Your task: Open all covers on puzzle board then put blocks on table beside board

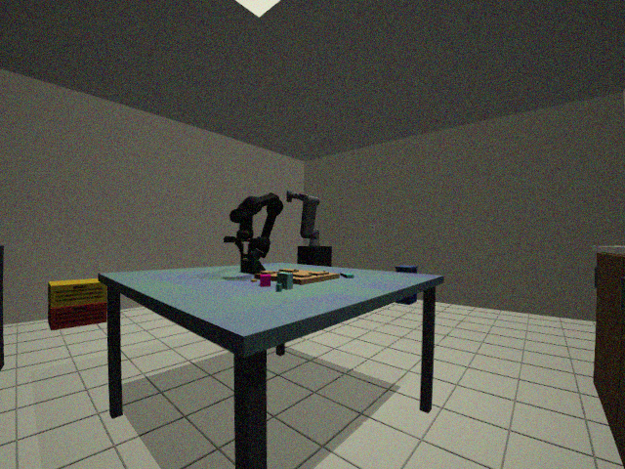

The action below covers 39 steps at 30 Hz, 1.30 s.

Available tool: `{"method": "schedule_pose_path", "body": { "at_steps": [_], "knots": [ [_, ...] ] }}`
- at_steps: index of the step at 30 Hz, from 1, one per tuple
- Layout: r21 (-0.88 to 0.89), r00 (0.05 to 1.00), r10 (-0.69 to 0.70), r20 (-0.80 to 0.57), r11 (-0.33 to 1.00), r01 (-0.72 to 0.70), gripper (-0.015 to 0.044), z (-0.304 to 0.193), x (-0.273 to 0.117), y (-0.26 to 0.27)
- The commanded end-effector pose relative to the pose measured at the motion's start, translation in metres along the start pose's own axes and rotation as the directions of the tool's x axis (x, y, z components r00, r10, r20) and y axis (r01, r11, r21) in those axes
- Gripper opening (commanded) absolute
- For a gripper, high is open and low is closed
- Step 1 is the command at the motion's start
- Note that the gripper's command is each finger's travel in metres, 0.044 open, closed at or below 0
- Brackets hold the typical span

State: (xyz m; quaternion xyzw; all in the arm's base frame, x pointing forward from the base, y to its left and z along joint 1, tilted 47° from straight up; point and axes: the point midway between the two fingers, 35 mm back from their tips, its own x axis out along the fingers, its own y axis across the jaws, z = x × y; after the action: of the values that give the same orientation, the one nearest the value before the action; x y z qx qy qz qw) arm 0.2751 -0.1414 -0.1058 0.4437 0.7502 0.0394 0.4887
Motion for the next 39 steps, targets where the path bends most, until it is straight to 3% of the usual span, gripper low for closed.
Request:
{"method": "schedule_pose_path", "body": {
  "at_steps": [1, 39],
  "knots": [
    [0.005, 1.0, 0.003, -0.005, 1.0, -0.003, 0.008, 0.0, 0.009, 0.001],
    [0.004, 1.0, 0.005, -0.005, 1.0, -0.005, 0.008, -0.001, 0.071, 0.001]
  ]
}}
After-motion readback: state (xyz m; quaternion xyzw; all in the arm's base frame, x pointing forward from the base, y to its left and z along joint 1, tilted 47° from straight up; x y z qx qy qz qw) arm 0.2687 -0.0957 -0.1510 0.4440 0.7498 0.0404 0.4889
